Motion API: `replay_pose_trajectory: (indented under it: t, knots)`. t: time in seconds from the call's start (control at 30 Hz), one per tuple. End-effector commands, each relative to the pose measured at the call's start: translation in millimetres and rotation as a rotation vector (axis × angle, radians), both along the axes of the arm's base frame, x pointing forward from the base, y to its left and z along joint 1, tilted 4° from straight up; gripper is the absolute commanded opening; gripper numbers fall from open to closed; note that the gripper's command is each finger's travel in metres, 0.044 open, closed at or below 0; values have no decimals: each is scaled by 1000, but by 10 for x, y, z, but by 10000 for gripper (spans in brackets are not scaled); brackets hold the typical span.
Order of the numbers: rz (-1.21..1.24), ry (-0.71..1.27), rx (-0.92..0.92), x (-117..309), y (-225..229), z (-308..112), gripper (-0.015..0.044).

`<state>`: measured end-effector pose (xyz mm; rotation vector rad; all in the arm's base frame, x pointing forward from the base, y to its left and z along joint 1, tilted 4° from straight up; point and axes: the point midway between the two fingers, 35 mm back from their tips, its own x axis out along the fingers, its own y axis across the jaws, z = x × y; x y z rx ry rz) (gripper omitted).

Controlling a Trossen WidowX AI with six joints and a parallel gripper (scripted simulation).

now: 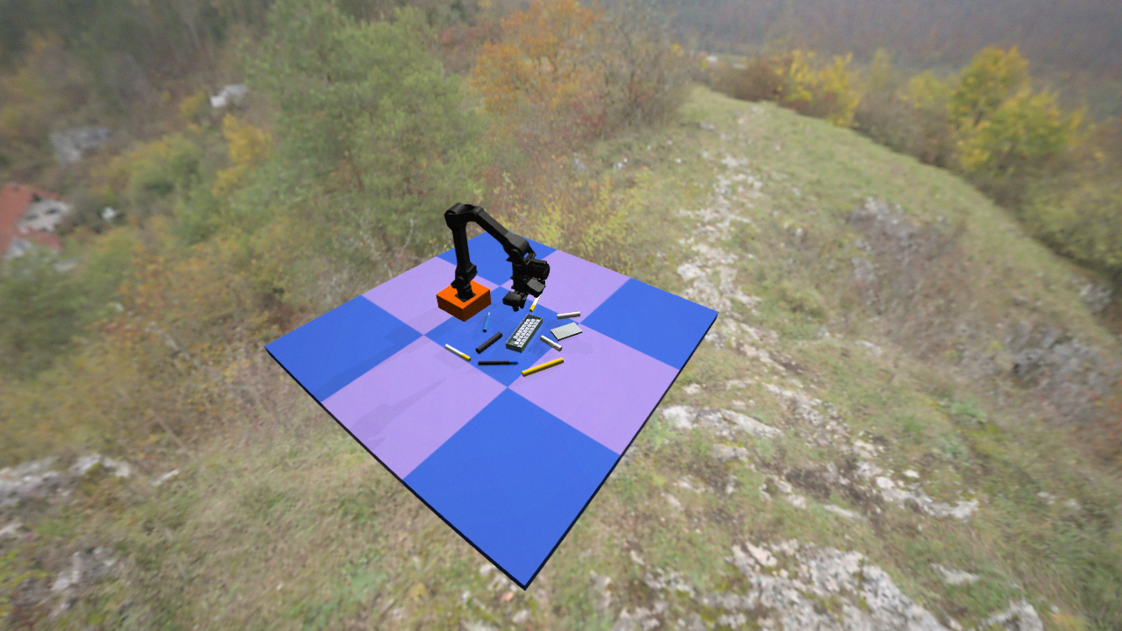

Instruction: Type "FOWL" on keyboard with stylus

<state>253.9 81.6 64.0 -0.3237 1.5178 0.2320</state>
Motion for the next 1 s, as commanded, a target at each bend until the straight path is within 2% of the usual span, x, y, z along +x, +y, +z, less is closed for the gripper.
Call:
replay_pose_trajectory:
  t: [0.0, 0.13, 0.27, 0.6, 0.7, 0.8, 0.97]
  knots:
    - [-1, -1, 0, 0, 0, 0, 0]
    - [0, 1, 0, -2, -1, -5, 105]
    - [0, 1, 0, -2, 0, -6, 0]
    - [0, 1, 0, -2, 0, -6, 0]
    - [12, 5, 0, -7, -11, -9, 79]
    - [179, 57, 7, -84, -150, -60, 150]
    - [543, 152, 62, -279, -416, -156, 150]
